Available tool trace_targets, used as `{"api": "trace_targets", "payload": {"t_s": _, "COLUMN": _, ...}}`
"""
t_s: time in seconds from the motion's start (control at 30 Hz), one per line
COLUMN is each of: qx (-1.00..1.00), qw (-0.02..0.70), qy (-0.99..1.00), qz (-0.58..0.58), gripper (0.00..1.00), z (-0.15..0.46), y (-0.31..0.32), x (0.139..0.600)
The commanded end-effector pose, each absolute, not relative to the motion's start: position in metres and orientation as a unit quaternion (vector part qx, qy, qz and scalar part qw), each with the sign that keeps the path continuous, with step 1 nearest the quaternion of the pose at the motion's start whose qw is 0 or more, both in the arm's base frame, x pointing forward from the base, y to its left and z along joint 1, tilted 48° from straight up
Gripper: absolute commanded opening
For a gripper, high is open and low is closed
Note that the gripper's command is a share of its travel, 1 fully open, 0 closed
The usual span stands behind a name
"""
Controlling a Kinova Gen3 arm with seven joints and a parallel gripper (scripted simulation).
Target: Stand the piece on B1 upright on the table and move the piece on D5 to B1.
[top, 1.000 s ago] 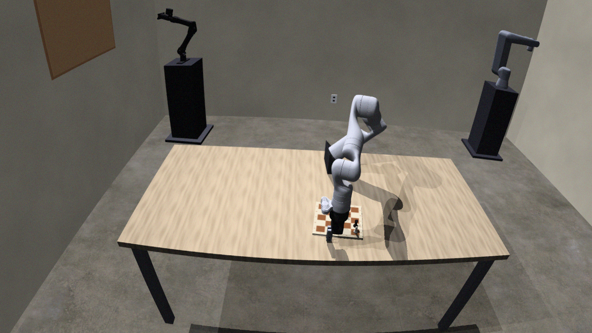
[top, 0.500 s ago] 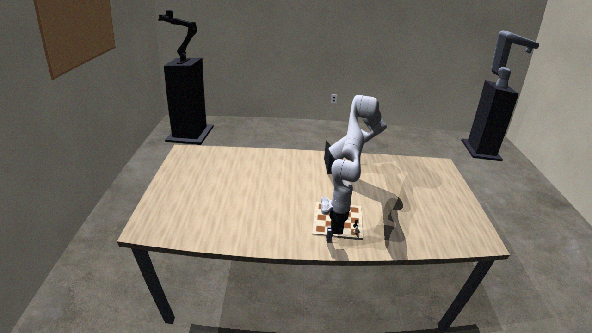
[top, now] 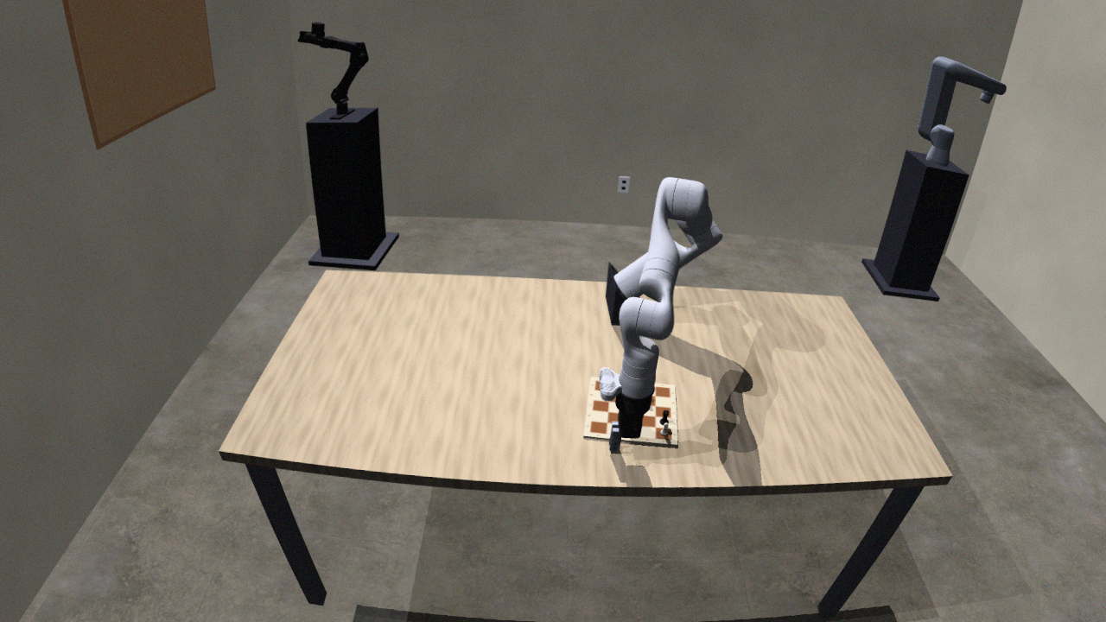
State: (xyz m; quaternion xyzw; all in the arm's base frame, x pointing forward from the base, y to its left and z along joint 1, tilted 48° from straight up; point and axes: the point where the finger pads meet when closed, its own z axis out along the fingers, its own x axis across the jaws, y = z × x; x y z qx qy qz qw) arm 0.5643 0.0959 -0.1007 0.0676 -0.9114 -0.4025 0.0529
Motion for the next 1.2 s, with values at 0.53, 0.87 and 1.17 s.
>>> {"api": "trace_targets", "payload": {"t_s": 0.53, "qx": 0.067, "qw": 0.052, "qy": -0.912, "qz": -0.402, "gripper": 0.00, "z": -0.1010, "y": 0.0958, "x": 0.5650}}
{"api": "trace_targets", "payload": {"t_s": 0.87, "qx": 0.067, "qw": 0.052, "qy": -0.912, "qz": -0.402, "gripper": 0.00, "z": -0.1020, "y": 0.0968, "x": 0.5648}}
{"api": "trace_targets", "payload": {"t_s": 1.17, "qx": 0.067, "qw": 0.052, "qy": -0.912, "qz": -0.402, "gripper": 0.00, "z": -0.1020, "y": 0.0968, "x": 0.5648}}
